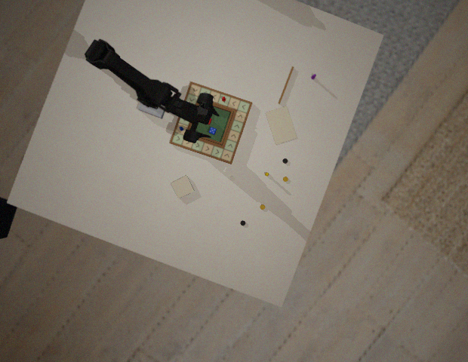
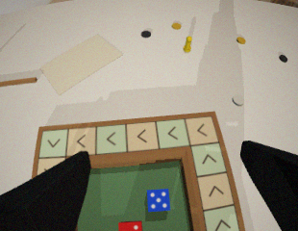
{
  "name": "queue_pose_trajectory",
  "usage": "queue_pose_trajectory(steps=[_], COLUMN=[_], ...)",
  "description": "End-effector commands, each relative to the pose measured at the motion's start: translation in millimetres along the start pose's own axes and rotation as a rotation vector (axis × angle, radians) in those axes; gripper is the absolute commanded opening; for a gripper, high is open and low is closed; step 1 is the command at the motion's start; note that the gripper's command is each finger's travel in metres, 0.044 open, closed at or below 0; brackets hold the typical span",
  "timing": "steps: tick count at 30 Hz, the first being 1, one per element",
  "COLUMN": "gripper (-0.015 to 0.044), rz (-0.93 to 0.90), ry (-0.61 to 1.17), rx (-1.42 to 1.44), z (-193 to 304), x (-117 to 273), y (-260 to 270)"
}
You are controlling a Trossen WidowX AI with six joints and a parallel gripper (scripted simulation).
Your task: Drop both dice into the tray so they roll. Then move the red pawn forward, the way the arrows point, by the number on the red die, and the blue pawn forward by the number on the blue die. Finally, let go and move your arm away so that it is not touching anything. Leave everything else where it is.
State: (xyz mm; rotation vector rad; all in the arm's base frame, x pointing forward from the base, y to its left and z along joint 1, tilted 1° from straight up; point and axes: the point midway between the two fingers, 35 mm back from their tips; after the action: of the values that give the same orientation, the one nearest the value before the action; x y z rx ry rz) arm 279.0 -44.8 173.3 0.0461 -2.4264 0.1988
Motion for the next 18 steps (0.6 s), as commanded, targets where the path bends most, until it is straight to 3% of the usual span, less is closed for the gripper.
queue_pose_trajectory(steps=[1, 13, 15, 17, 18], gripper=[0.0440, 0.0440, 0.0440, 0.0440, 0.0414], rz=[-0.024, -0.144, -0.150, -0.142, -0.142], ry=[0.113, 0.764, 0.800, 0.713, 0.715], rx=[-0.005, 0.007, 0.011, 0.005, 0.002], z=[-0.6, 17.7, 18.9, 17.6, 17.3], x=[-7.7, -46.3, -48.0, -45.1, -45.6], y=[-0.8, 3.9, 4.4, 4.2, 6.6])
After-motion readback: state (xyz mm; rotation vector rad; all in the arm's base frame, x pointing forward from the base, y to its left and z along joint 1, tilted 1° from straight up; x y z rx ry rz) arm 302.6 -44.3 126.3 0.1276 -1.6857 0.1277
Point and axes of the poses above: the point midway between the two fingers, 35 mm back from their tips, its own x axis back along the fingers, its own y axis across the jaws, z = x × y, and after that the axes turned 11 degrees about x, right-handed
